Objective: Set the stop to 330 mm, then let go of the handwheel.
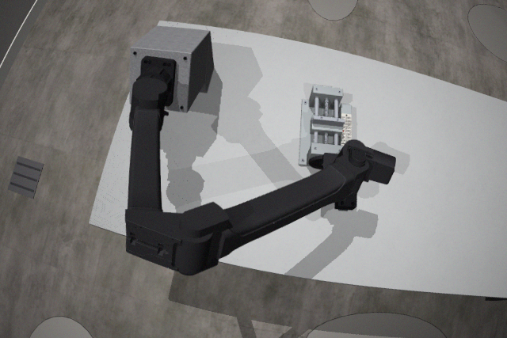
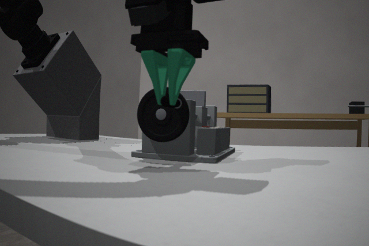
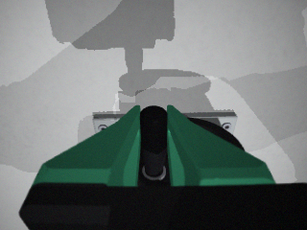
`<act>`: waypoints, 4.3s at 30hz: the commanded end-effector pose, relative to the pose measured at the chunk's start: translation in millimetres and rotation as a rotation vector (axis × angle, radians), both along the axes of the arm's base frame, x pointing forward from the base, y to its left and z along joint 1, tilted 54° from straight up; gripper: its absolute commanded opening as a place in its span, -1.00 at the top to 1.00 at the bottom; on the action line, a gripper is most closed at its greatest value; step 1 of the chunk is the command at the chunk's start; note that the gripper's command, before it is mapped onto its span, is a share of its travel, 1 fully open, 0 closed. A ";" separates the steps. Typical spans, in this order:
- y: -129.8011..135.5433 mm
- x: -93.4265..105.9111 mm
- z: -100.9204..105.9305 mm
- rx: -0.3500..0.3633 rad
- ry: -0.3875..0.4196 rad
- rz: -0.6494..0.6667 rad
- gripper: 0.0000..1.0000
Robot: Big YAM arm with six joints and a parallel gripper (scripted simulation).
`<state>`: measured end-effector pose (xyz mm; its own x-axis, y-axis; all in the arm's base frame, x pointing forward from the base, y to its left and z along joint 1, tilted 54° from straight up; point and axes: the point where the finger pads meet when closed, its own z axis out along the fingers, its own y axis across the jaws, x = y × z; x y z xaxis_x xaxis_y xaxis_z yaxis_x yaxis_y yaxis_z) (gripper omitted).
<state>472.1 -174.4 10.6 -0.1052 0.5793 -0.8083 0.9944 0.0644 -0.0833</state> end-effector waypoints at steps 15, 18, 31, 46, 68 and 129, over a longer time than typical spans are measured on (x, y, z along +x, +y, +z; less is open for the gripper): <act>31.6 -14.6 20.1 0.005 -0.029 0.039 0.87; 31.9 -16.8 20.7 0.004 -0.028 0.038 0.87; 24.6 -28.0 18.3 0.004 -0.034 0.049 0.87; 2.1 -44.3 15.7 -0.001 -0.032 0.011 0.87; -5.8 -54.5 8.8 -0.002 -0.026 0.010 0.87; -48.7 -48.8 -28.2 0.003 -0.003 0.008 0.87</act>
